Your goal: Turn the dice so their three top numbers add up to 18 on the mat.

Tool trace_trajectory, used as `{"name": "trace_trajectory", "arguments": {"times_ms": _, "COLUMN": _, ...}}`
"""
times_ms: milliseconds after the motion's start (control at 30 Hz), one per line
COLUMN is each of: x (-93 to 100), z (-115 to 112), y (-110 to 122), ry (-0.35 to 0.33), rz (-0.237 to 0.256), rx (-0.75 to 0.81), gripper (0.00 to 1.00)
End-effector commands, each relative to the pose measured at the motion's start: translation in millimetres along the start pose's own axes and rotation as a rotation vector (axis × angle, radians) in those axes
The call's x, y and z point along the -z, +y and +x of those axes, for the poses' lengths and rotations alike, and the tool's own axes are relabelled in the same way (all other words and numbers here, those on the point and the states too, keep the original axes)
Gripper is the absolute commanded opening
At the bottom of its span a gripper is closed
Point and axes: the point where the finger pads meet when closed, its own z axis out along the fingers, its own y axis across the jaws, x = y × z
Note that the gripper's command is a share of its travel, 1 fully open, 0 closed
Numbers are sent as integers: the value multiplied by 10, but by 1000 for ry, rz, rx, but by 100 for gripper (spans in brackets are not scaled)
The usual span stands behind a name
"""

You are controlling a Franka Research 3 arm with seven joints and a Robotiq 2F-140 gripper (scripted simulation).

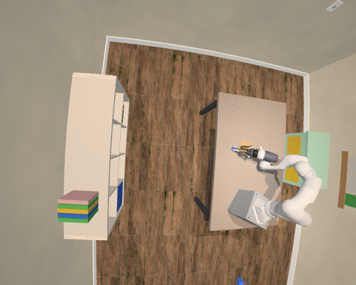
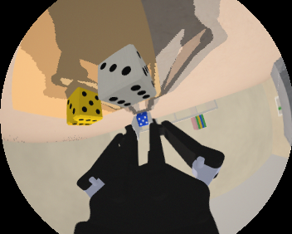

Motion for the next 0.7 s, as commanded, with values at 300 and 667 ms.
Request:
{"name": "trace_trajectory", "arguments": {"times_ms": 300, "x": -3, "z": -2, "y": 15, "ry": -2, "rz": -3, "rx": -2, "gripper": 22}}
{"name": "trace_trajectory", "arguments": {"times_ms": 667, "x": -3, "z": -2, "y": 15, "ry": -2, "rz": -3, "rx": -2, "gripper": 25}}
